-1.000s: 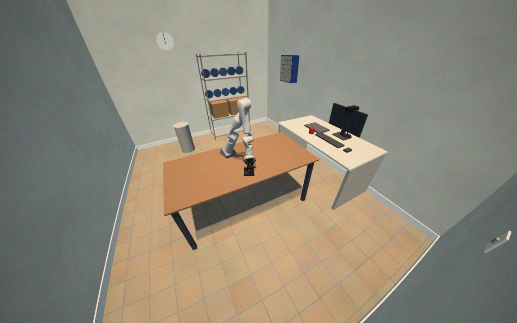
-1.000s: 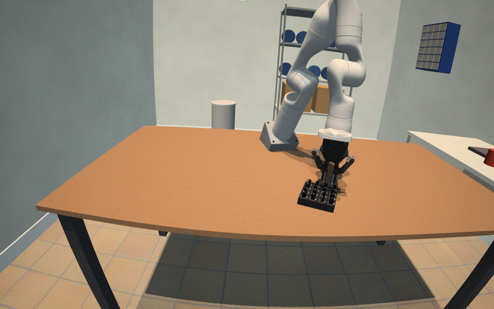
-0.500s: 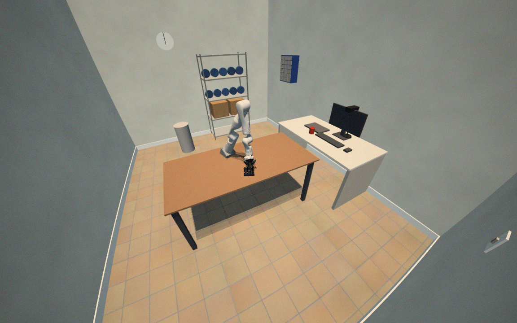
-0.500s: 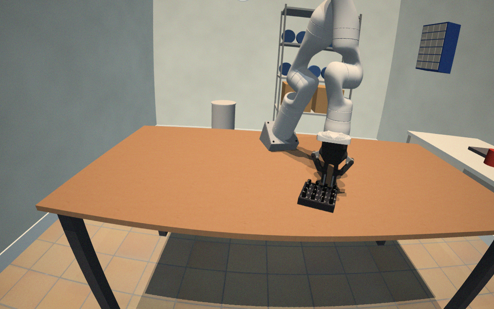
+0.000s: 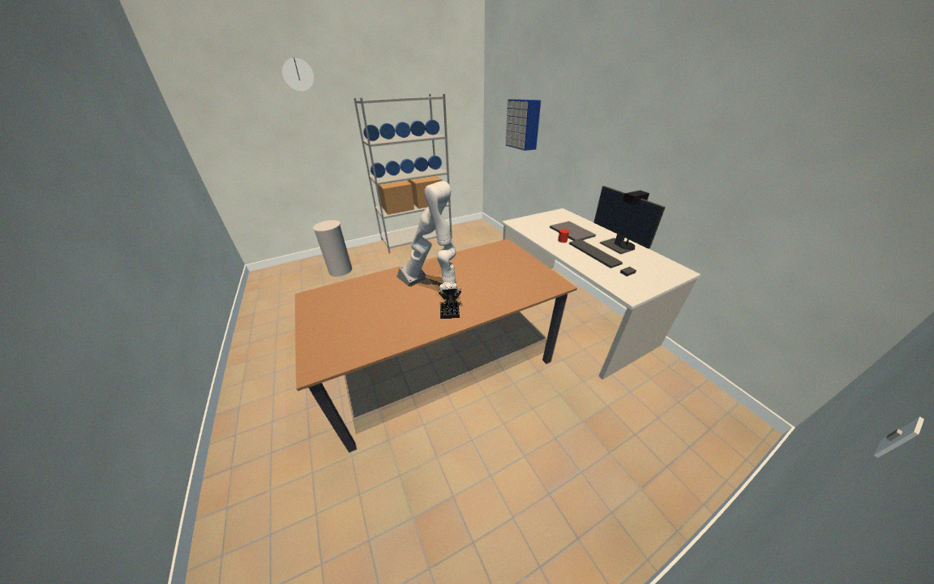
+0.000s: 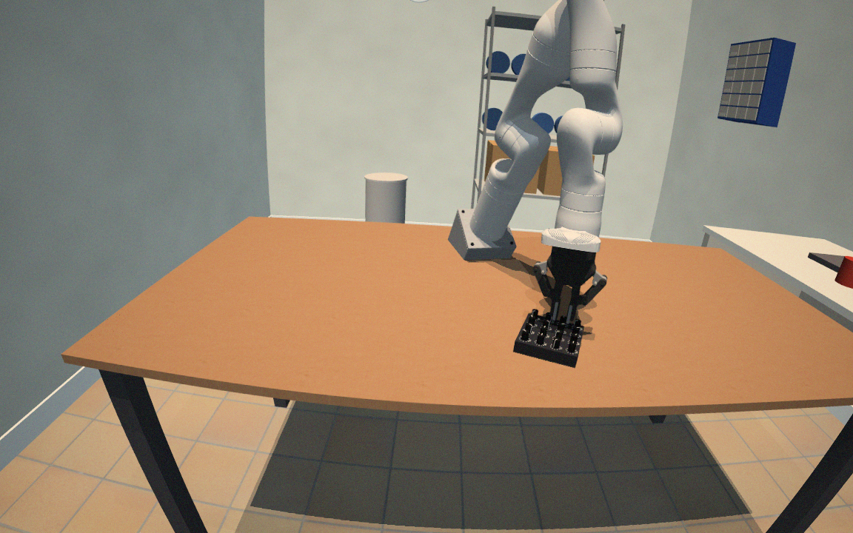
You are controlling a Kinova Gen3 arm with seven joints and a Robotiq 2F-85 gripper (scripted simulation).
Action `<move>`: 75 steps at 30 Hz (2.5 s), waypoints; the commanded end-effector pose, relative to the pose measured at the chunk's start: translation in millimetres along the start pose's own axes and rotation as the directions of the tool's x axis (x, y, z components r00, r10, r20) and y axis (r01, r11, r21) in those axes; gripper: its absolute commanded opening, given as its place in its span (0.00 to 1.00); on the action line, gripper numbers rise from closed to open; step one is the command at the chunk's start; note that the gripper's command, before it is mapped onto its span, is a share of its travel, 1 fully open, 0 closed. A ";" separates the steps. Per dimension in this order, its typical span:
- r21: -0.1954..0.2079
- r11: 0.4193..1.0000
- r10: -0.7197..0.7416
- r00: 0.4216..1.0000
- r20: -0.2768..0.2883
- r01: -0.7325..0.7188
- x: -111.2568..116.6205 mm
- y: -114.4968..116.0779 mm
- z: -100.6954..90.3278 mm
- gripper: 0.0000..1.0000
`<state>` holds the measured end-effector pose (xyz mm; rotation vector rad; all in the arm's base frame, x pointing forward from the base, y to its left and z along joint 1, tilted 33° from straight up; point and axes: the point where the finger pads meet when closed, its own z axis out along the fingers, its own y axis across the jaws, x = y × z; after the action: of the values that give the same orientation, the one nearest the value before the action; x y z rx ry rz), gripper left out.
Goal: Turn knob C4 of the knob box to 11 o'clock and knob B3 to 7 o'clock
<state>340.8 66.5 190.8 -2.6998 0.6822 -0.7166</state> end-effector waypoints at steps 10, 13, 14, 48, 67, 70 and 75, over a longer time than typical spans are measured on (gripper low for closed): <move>-0.022 1.000 -0.007 1.000 -0.021 0.007 -2.2 -2.2 1.8 0.19; -0.022 1.000 -0.007 1.000 -0.021 0.007 -2.2 -2.2 1.8 0.19; -0.022 1.000 -0.007 1.000 -0.021 0.007 -2.2 -2.2 1.8 0.19; -0.022 1.000 -0.007 1.000 -0.021 0.007 -2.2 -2.2 1.8 0.08; -0.022 1.000 -0.010 1.000 -0.021 0.010 -2.2 -2.2 1.8 0.08; -0.022 1.000 -0.014 1.000 -0.021 0.013 -2.2 -2.2 1.8 0.08; -0.022 1.000 -0.022 1.000 -0.020 0.021 -2.2 -2.2 1.8 0.08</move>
<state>341.8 68.6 190.2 -2.7270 0.6746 -0.7530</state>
